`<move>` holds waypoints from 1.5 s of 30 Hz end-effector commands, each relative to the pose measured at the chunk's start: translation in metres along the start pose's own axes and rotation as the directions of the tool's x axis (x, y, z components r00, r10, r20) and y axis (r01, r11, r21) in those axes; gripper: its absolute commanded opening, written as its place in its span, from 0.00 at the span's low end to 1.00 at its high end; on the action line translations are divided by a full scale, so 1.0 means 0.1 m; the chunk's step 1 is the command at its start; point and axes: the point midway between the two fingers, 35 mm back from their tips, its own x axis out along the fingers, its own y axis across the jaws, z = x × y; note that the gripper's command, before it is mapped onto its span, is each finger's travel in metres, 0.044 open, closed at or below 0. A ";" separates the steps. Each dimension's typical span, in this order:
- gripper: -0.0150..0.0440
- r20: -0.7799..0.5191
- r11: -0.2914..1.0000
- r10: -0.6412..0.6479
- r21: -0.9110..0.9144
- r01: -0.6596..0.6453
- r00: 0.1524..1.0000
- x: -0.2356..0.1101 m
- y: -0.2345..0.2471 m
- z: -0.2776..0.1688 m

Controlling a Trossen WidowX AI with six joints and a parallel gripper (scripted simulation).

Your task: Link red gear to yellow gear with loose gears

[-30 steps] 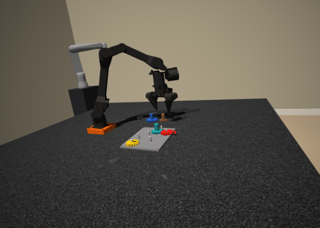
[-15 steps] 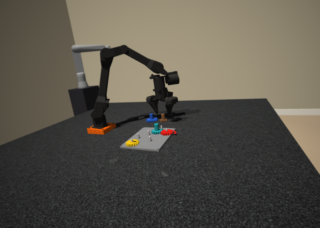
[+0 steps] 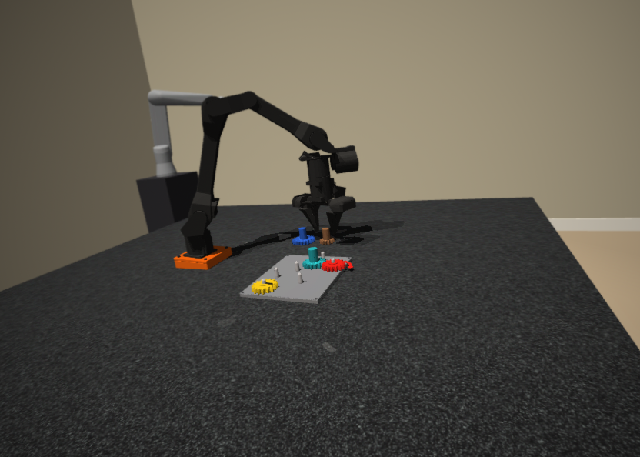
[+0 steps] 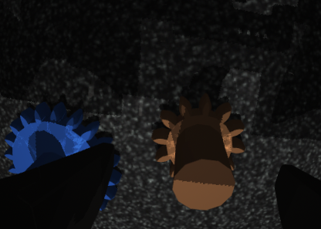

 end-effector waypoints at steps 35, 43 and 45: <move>0.25 -0.001 1.000 -0.004 -0.004 0.004 1.000 -0.38 -0.06 0.06; 0.25 0.000 1.000 -0.004 -0.002 0.004 1.000 -0.56 -0.07 0.07; 0.25 0.001 1.000 -0.004 -0.001 0.004 1.000 -0.60 -0.07 0.07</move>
